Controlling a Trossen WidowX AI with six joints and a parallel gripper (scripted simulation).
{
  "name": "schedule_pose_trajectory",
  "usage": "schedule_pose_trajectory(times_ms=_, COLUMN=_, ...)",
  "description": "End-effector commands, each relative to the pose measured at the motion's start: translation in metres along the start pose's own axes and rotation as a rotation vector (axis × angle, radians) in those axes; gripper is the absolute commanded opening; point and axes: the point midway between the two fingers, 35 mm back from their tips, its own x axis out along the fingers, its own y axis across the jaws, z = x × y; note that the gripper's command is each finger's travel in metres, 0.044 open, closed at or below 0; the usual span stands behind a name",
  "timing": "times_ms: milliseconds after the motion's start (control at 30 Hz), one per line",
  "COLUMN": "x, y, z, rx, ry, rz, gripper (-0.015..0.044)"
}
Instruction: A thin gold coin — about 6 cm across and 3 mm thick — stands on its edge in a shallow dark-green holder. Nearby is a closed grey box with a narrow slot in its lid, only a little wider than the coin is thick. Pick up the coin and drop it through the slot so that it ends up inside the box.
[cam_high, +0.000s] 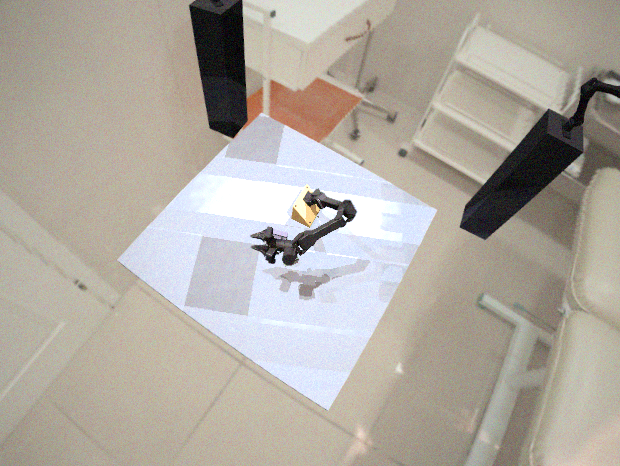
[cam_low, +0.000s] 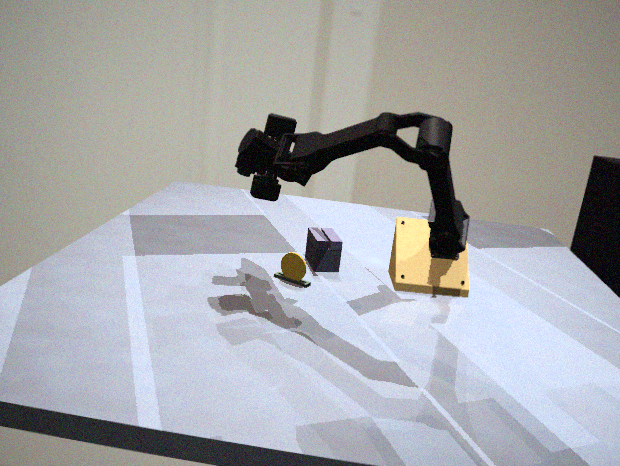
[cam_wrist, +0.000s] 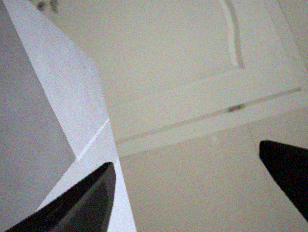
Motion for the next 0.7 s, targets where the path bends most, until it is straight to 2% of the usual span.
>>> schedule_pose_trajectory(times_ms=0, x=0.0, y=0.002, z=-0.001, rx=0.0, ry=0.003, rz=0.015, gripper=0.0374)
schedule_pose_trajectory(times_ms=133, x=-0.005, y=0.035, z=-0.017, rx=0.035, ry=0.1, rz=0.316, gripper=0.0269)
schedule_pose_trajectory(times_ms=267, x=-0.035, y=0.067, z=-0.038, rx=0.141, ry=0.274, rz=0.676, gripper=0.0164)
schedule_pose_trajectory(times_ms=467, x=-0.116, y=0.085, z=-0.05, rx=0.422, ry=0.628, rz=1.168, gripper=0.0161)
schedule_pose_trajectory(times_ms=600, x=-0.148, y=0.081, z=-0.045, rx=0.555, ry=0.773, rz=1.323, gripper=0.0161)
schedule_pose_trajectory(times_ms=667, x=-0.154, y=0.08, z=-0.045, rx=0.574, ry=0.793, rz=1.343, gripper=0.0161)
